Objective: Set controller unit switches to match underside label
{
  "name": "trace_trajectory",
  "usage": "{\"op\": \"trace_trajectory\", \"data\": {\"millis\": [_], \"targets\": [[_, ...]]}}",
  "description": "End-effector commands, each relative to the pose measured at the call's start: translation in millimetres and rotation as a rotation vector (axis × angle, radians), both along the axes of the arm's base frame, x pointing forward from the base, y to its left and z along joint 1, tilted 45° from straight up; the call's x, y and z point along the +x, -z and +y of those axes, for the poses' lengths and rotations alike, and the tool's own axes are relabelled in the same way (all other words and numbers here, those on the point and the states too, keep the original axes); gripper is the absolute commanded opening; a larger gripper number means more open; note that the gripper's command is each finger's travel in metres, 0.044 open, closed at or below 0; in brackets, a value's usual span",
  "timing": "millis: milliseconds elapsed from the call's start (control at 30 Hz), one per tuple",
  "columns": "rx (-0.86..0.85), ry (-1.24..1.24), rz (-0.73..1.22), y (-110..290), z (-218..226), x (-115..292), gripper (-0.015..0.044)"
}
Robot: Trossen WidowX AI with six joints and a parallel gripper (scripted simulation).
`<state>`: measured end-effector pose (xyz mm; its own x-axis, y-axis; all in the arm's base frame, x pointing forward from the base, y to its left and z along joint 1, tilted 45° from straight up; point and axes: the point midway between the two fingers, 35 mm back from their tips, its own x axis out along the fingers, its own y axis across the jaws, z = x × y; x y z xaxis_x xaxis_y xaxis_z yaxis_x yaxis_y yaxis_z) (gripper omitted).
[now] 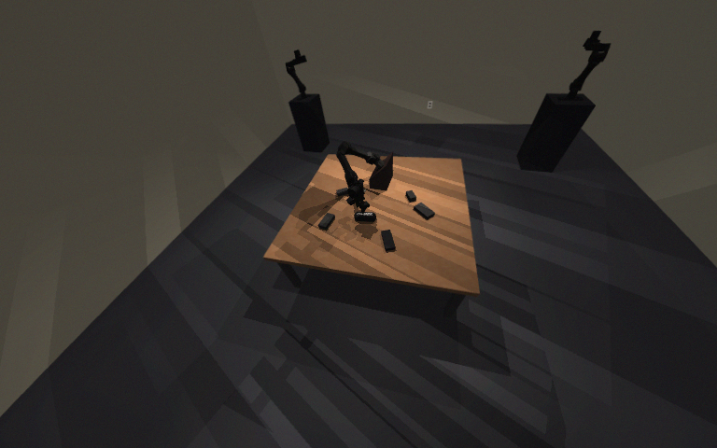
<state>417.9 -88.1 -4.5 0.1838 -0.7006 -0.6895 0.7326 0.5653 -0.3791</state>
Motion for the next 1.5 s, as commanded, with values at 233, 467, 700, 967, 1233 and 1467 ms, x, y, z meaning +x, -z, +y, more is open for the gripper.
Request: {"op": "trace_trajectory", "data": {"millis": [233, 467, 700, 967, 1233, 1467], "targets": [[0.054, 0.555, -0.299, -19, -20, 6, 0.0440], [0.054, 0.555, -0.299, -19, -20, 6, 0.0440], [0.055, 0.556, -0.300, -13, -26, 6, 0.0440], [0.055, 0.556, -0.300, -3, -35, 6, 0.0440], [0.054, 0.555, -0.300, 6, -44, 6, 0.0440], [0.054, 0.555, -0.300, 14, -53, 6, 0.0440]]}}
